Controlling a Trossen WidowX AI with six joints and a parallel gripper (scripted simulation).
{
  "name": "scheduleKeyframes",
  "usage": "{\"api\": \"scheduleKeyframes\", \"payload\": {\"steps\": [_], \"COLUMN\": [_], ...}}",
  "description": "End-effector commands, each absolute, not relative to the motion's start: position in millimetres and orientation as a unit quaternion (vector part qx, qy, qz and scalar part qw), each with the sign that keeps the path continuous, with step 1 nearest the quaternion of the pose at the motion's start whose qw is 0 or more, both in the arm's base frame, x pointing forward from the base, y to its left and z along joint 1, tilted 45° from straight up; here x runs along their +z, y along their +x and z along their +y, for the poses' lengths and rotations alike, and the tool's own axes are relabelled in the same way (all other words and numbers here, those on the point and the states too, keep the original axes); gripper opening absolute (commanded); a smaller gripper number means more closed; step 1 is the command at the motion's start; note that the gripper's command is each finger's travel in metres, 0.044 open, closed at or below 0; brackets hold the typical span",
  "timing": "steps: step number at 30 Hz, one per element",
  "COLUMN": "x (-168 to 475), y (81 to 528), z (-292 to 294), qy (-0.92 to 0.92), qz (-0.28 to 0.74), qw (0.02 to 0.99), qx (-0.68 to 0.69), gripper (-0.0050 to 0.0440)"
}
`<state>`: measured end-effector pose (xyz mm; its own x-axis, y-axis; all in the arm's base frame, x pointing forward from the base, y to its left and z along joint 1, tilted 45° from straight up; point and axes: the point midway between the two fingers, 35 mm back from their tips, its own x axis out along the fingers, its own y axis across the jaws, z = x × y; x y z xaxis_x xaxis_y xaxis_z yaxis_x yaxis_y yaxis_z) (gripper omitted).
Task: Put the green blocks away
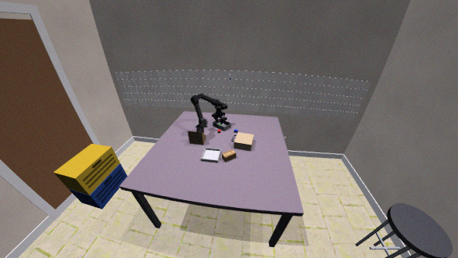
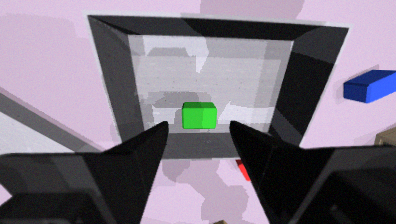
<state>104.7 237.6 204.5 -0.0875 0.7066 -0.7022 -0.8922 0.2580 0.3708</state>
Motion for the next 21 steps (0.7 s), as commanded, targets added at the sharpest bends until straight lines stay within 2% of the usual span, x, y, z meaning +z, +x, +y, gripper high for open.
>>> {"api": "scheduleKeyframes", "payload": {"steps": [1,21], "x": [199,178], "y": [104,101], "z": [240,261], "qy": [-0.108,-0.108], "qz": [0.436,0.436], "qw": [0.664,0.664], "qx": [0.598,0.598], "gripper": [0.029,0.029]}}
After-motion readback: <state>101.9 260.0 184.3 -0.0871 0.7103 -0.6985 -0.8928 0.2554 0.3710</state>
